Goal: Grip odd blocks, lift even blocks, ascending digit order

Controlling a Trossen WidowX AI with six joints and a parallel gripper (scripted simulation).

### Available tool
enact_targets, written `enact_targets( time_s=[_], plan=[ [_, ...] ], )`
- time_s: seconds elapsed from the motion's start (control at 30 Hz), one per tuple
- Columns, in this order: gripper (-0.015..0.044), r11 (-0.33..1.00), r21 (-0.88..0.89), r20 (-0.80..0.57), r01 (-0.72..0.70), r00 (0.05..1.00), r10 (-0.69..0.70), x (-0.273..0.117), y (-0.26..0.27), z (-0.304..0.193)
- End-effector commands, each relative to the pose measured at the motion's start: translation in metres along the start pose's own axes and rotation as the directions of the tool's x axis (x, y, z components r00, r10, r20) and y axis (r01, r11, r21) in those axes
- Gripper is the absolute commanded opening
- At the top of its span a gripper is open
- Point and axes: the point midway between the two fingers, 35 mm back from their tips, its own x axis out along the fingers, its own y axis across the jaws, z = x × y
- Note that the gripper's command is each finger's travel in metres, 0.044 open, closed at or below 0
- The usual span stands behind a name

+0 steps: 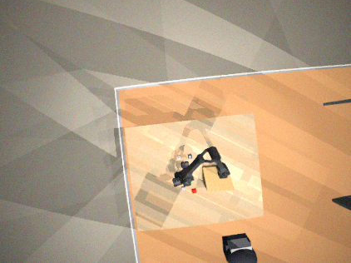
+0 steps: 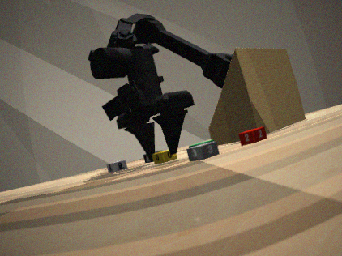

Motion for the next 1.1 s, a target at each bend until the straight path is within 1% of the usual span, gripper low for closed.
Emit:
enact_targets(
  time_s=[0.0,0.1,0.13,0.67,1.07],
  plan=[
    [0.0216,1.0,-0.011,-0.007,0.008,1.0,-0.008,0.003,0.0,-0.003],
    [0.0137,1.0,-0.011,-0.007,0.008,1.0,-0.008,0.003,0.0,-0.003],
    [0.012,1.0,-0.011,-0.007,0.008,1.0,-0.008,0.003,0.0,-0.003],
    [0.012,1.0,-0.011,-0.007,0.008,1.0,-0.008,0.002,0.0,-0.003],
    [0.012,1.0,-0.011,-0.007,0.007,1.0,-0.007,-0.012,0.001,-0.003]
  ],
)
